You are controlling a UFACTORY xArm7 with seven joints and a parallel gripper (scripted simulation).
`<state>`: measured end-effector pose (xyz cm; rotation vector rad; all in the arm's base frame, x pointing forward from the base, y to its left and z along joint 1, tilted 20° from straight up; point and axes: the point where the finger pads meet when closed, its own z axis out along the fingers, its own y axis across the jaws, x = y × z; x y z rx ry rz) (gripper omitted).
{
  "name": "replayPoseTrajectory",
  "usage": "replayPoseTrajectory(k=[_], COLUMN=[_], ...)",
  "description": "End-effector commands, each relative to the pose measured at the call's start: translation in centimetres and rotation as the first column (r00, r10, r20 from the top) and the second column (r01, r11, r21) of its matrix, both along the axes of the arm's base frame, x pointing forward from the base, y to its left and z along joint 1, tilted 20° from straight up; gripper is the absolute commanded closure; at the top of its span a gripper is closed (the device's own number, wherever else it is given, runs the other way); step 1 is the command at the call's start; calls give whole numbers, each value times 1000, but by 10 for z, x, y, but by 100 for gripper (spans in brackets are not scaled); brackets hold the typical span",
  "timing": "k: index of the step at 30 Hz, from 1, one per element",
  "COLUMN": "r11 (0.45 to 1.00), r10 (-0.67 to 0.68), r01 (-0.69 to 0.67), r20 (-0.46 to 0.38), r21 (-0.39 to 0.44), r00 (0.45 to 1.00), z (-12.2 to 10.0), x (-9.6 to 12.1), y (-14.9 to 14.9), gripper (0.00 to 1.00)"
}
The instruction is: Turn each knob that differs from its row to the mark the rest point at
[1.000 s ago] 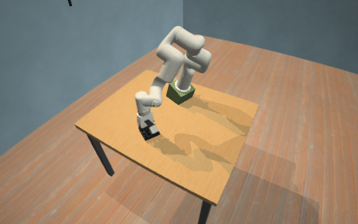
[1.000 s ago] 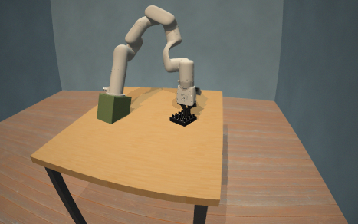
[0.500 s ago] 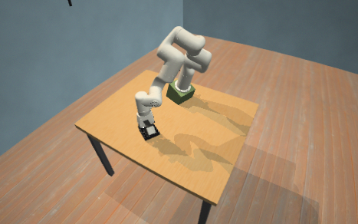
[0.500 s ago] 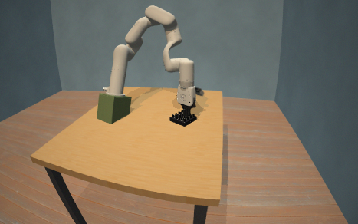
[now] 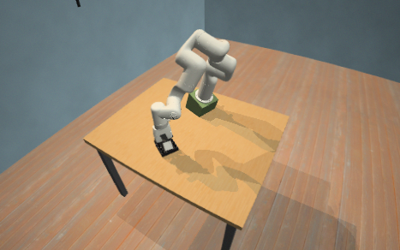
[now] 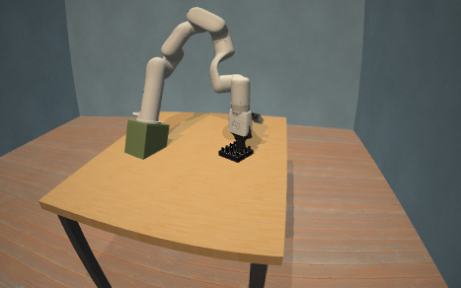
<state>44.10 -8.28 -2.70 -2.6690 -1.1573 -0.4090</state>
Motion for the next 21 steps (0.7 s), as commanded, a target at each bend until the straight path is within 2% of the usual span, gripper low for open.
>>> replayPoseTrajectory(k=[1,13,14,21], r11=[1000,1000,1000,1000], r10=[-2,-2,-2,-2], r01=[2,2,2,2], r20=[3,3,3,3], r21=[-1,-1,-1,-1], r00=[1000,1000,1000,1000], z=[1,1,1,1], x=[1,1,1,1], y=[-1,-1,-1,-1], gripper=[92,92,81,81])
